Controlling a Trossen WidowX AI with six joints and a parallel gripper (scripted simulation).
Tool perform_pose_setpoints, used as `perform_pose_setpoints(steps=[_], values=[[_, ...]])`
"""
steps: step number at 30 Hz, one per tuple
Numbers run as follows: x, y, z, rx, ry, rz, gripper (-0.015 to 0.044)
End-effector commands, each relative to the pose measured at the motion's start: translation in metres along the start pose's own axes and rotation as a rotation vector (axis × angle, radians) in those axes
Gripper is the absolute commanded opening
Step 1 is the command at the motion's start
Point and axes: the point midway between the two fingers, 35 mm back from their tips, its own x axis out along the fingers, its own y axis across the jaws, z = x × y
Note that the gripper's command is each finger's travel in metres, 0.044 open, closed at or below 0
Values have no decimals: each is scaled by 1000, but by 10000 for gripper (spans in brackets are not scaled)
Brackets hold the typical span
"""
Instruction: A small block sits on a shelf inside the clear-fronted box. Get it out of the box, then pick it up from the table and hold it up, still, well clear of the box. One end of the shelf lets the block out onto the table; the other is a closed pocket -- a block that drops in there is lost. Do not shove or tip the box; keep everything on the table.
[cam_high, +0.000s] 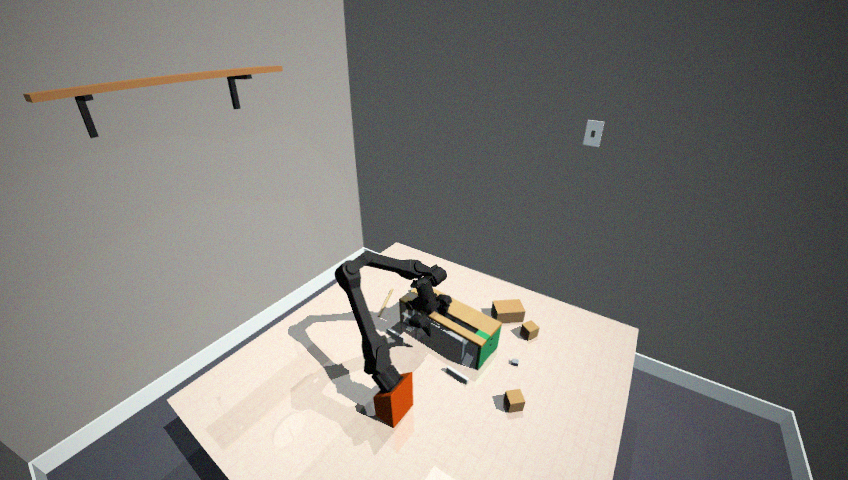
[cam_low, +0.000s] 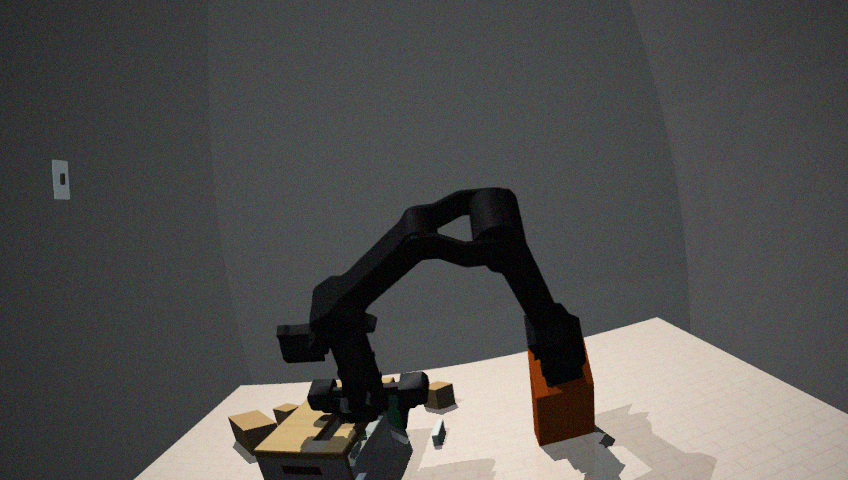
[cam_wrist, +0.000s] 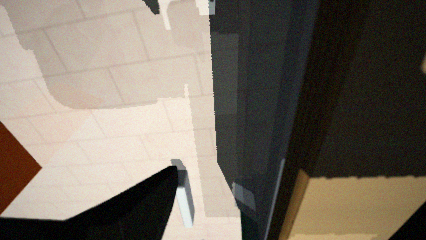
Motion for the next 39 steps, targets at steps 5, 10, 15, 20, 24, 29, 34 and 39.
perform_pose_setpoints(steps=[5, 10, 15, 20, 24, 29, 34, 39], values=[[3, 0, -9, -1, 3, 0, 400], [5, 0, -14, -1, 4, 0, 400], [6, 0, -19, -1, 4, 0, 400], [8, 0, -24, -1, 4, 0, 400], [6, 0, -19, -1, 4, 0, 400], [4, 0, -12, -1, 4, 0, 400], [4, 0, -13, -1, 4, 0, 400], [6, 0, -18, -1, 4, 0, 400]])
